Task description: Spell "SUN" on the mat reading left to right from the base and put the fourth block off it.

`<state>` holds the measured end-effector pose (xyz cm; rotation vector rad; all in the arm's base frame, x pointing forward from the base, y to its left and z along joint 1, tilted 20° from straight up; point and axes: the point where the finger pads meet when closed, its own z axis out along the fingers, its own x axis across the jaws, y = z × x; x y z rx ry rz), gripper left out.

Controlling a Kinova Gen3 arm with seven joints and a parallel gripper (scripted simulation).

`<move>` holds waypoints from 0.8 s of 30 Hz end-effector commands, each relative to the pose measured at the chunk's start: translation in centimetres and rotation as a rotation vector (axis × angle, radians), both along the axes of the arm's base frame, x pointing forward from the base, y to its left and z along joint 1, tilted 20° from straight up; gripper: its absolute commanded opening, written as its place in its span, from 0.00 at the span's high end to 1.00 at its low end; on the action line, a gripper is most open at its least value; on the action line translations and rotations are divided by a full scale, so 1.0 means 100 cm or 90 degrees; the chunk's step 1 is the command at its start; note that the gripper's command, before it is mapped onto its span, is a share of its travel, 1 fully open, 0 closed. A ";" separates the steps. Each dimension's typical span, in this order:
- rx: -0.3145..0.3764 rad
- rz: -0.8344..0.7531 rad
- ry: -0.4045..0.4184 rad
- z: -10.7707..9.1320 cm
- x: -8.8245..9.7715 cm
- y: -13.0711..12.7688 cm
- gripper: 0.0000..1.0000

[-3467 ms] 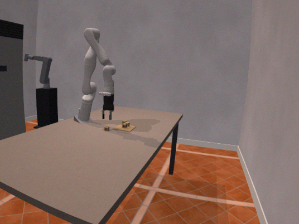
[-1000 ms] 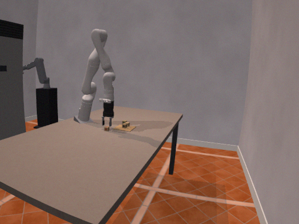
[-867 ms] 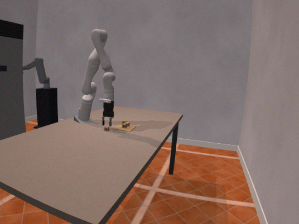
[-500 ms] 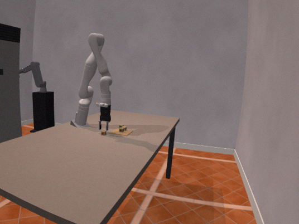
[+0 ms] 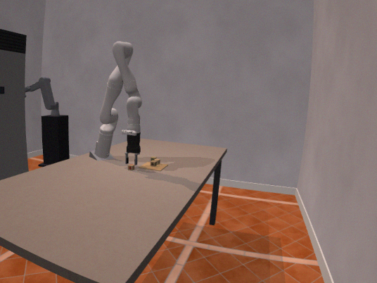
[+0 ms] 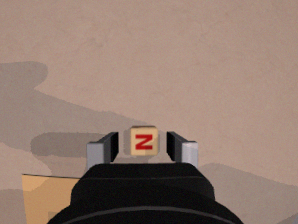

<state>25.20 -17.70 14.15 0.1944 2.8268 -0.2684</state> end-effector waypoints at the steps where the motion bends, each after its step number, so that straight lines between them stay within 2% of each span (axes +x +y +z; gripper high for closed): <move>1: 0.001 0.000 0.003 -0.003 -0.001 0.000 0.00; 24: 0.001 0.000 0.003 -0.022 0.005 -0.004 0.00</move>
